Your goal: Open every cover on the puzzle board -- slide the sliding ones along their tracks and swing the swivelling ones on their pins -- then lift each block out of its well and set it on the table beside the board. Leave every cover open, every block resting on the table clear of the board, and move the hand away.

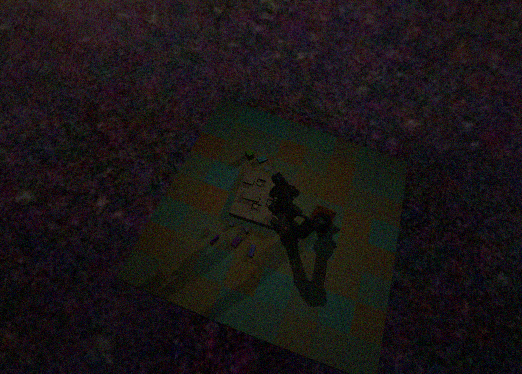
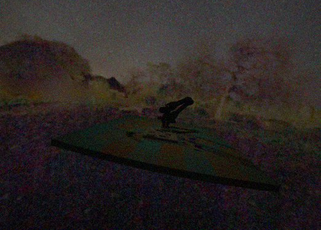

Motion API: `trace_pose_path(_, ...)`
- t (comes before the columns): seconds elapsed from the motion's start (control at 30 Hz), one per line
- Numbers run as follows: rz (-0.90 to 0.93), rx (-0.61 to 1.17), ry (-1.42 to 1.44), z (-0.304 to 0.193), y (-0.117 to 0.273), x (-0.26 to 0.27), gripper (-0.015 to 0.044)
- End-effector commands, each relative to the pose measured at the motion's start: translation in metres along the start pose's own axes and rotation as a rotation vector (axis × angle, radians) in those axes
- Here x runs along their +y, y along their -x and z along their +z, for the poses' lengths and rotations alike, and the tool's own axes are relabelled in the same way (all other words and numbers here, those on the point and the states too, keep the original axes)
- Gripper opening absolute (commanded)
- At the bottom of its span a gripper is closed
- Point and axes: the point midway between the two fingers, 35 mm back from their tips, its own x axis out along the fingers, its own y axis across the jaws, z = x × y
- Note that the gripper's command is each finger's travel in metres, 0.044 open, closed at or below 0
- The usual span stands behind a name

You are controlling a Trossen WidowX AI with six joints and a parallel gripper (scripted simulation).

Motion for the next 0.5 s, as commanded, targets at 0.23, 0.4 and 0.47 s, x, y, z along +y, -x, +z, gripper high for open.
trace_pose_path(0.23, 0.005, -0.002, -0.004, 0.0004, -0.0009, 0.0005, 0.0144)
trace_pose_path(0.4, 0.005, -0.002, -0.005, 0.0007, -0.0047, 0.0004, 0.0144)
trace_pose_path(0.47, 0.005, -0.002, -0.005, 0.0008, -0.0067, 0.0003, 0.0144)
